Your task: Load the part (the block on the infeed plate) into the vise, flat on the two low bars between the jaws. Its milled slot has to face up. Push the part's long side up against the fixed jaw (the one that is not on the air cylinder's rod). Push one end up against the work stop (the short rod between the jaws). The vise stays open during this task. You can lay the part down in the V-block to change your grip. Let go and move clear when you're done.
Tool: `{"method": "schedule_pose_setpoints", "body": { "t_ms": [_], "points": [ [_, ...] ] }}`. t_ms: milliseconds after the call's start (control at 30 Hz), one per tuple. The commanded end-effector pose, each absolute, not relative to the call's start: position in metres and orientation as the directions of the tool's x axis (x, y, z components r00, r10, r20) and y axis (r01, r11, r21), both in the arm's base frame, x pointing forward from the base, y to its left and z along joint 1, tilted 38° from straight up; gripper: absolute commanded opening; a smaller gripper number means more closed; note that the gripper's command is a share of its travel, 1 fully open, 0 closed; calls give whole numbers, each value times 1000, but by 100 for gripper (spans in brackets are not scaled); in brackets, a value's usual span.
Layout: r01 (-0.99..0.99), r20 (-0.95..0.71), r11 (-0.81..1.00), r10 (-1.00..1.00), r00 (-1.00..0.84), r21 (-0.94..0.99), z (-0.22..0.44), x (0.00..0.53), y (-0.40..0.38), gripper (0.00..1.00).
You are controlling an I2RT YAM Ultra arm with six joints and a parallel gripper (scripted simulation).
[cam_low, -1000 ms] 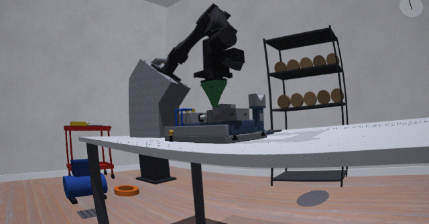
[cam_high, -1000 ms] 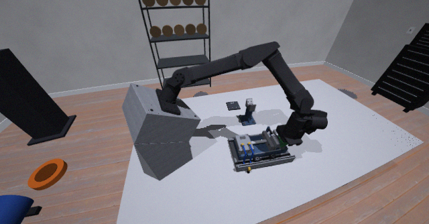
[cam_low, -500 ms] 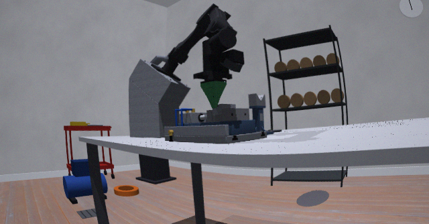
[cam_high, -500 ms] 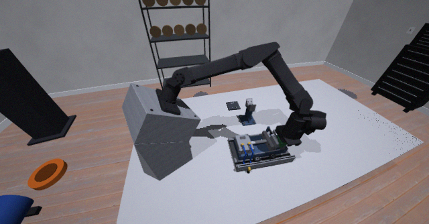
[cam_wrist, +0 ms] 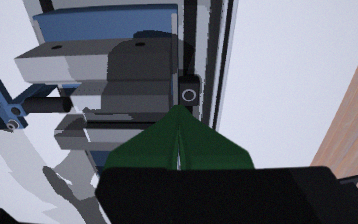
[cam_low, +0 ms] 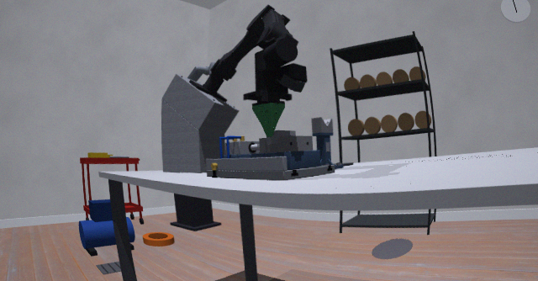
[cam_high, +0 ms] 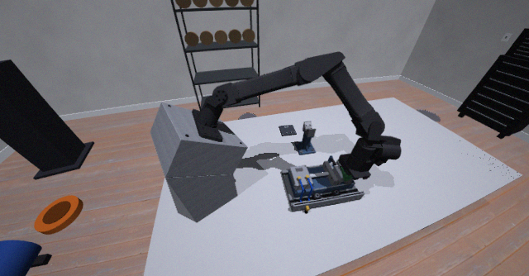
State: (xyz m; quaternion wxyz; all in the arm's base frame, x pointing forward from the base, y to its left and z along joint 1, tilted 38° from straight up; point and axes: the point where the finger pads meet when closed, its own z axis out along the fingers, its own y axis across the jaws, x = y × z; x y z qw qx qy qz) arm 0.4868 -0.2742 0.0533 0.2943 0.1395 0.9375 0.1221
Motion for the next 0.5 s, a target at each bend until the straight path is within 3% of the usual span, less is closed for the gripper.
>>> {"method": "schedule_pose_setpoints", "body": {
  "t_ms": [0,467],
  "points": [
    [196,-556,936,333,-762,292,76,486,-282,0],
    [189,-541,933,334,-772,305,72,487,-271,0]
  ]
}}
